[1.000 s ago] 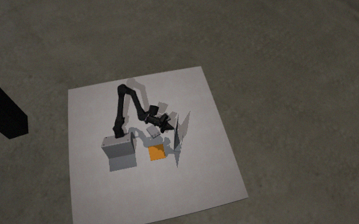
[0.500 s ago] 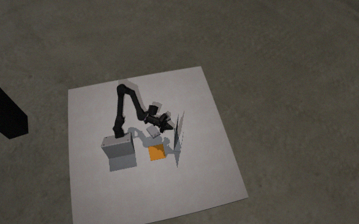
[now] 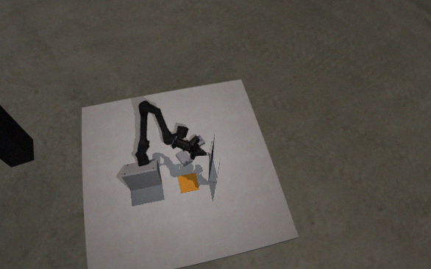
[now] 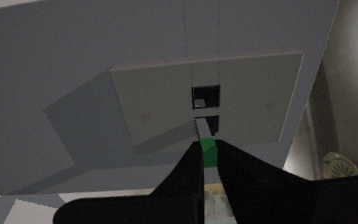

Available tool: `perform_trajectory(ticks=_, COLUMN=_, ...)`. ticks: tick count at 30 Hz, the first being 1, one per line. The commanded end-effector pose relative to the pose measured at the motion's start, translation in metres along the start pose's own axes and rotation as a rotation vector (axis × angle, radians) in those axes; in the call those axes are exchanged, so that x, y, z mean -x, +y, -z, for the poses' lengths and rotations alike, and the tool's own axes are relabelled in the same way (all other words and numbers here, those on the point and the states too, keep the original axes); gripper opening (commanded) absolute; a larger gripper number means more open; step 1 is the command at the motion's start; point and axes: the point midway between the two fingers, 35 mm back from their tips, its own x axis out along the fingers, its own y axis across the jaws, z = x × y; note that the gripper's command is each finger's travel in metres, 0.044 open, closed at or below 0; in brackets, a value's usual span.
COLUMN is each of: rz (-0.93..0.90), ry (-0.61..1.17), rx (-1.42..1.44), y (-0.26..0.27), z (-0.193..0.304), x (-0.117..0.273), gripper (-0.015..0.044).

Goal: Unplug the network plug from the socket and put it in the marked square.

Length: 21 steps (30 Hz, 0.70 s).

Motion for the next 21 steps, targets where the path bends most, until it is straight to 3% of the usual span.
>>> perform_trajectory(ticks=1, rz=-0.002, ry=-0.001, rx=0.004, y=0.0006, z=0.0012, x=0.0039, gripper=0.0)
perform_trajectory(ticks=21, rz=-0.003, ry=0.0, rx=0.004, y=0.0007, z=0.0005, x=0.0134, gripper=0.0)
